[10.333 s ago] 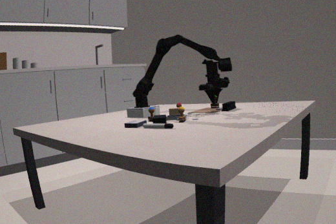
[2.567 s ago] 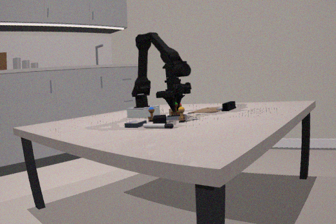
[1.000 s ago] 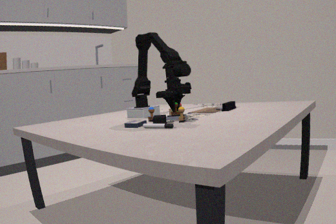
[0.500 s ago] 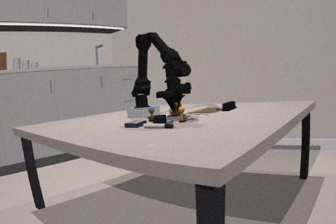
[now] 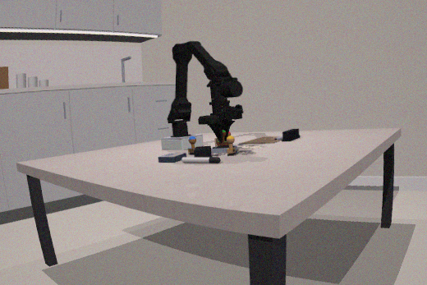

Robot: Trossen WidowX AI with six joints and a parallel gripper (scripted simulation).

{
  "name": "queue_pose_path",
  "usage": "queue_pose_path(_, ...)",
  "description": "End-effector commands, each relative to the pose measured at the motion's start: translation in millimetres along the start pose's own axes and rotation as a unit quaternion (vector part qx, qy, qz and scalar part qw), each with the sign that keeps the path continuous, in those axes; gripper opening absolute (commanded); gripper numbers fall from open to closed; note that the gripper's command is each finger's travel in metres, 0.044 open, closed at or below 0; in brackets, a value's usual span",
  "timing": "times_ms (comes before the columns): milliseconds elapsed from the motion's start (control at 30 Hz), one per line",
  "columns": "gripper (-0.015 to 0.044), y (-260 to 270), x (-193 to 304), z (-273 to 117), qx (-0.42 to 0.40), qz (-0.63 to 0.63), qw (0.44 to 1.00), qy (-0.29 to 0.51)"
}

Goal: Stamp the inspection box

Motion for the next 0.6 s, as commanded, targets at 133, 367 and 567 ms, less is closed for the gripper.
queue_pose_path(133,0.0,0.0,-0.1,-4.7,0.001,0.0,1.0,-0.001)
queue_pose_path(367,0.0,0.1,-0.1,-8.0,0.001,0.0,1.0,-0.001)
queue_pose_path(567,0.0,0.1,-0.8,-17.2,0.001,0.0,1.0,-0.001)
Point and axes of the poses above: the point midway between the two fingers, 35 mm back from their tips, its own z axis out along the fingers, its own y axis across the jaws, x = y × z, the point moved 9 cm from there along -z, back along the fingers, and after that the axes turned 5 degrees about -z, right-handed, at the moved point
